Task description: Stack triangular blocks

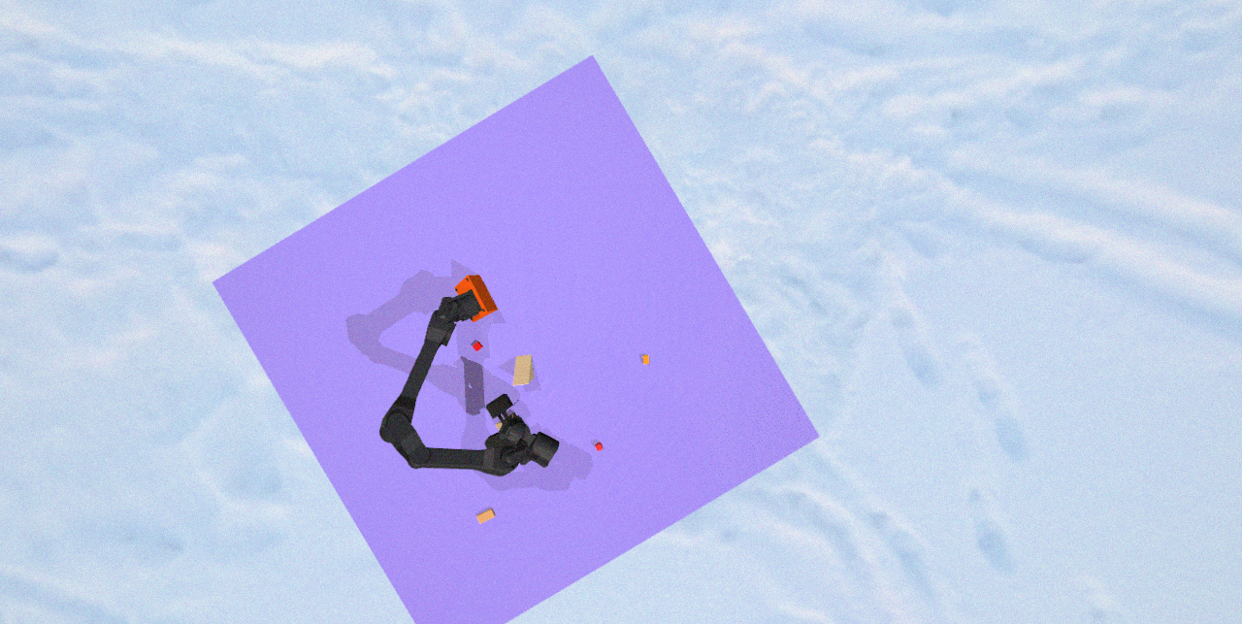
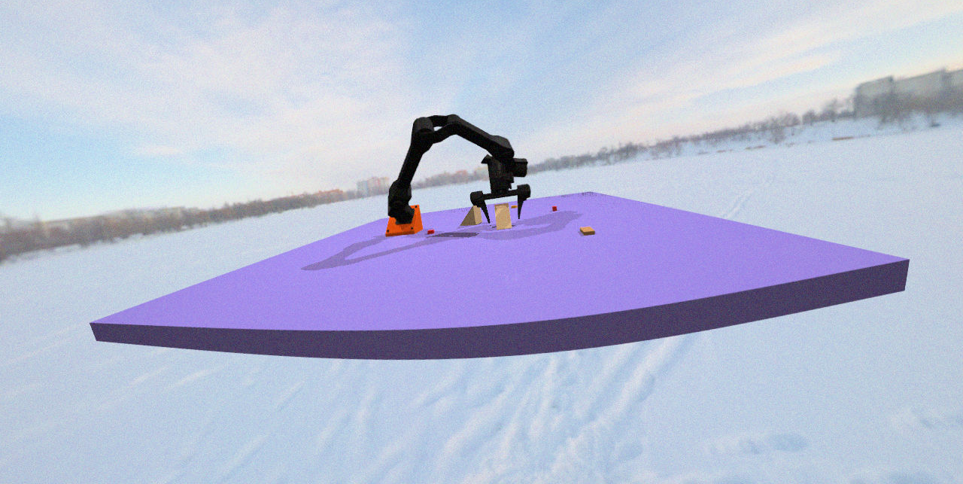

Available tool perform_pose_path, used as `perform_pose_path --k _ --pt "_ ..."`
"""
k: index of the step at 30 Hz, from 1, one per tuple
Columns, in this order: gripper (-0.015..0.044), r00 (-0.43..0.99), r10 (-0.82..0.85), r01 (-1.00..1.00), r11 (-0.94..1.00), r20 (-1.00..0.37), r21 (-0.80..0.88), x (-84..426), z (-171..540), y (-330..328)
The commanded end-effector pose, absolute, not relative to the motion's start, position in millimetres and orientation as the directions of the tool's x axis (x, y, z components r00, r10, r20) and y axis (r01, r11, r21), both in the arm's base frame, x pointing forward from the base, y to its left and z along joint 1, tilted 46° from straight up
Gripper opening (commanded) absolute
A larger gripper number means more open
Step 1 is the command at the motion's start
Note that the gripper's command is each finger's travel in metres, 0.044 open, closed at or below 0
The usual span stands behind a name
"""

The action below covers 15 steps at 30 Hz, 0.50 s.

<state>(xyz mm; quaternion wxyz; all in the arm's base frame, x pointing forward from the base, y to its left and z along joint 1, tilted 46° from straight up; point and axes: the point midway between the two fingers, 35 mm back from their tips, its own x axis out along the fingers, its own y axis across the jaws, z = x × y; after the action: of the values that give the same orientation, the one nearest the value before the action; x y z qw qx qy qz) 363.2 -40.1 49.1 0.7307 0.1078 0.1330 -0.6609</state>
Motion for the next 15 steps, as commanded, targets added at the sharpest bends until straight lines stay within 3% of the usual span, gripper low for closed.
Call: perform_pose_path --k 1,2,12,15 --pt "0.044 0.082 -0.94 0.994 0.099 -0.331 -0.035 362.0 46.6 -47.6" --pt "0.044 0.082 -0.94 0.994 0.099 -0.331 -0.035 362.1 46.6 -47.9" --pt "0.0177 0.082 -0.94 0.994 0.099 -0.331 -0.035 362.1 46.6 -47.9" --pt "0.0157 0.082 -0.94 0.994 0.099 -0.331 -0.035 362.1 46.6 -47.9"
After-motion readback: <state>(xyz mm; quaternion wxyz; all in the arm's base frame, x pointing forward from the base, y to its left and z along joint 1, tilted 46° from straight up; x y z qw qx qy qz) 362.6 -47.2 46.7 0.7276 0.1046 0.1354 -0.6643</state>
